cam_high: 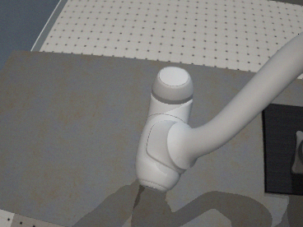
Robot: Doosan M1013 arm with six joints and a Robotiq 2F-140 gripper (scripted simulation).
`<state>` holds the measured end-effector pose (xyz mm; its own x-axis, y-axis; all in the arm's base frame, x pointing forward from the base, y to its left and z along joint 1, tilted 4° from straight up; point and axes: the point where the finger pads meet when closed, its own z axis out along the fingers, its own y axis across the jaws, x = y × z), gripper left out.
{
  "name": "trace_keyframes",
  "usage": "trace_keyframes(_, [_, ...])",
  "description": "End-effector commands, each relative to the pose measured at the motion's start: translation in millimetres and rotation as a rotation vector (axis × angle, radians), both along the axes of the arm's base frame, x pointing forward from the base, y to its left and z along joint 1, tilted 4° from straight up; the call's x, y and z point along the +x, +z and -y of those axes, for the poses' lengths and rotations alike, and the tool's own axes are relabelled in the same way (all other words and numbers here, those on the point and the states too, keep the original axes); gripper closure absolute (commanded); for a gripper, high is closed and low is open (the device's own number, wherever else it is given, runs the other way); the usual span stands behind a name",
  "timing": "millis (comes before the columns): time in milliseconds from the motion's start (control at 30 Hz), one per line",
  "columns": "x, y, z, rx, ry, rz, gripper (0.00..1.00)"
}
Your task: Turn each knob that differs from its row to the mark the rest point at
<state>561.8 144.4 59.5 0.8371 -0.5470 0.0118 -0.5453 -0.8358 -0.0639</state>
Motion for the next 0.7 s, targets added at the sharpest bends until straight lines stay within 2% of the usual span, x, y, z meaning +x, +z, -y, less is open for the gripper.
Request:
trace_keyframes(0, [0.0, 0.1, 0.0, -0.001, 0.067, 0.003, 0.95])
trace_keyframes(367, [0.0, 0.1, 0.0, -0.01, 0.264, 0.012, 0.95])
trace_keyframes(667, [0.0, 0.1, 0.0, -0.02, 0.494, 0.023, 0.95])
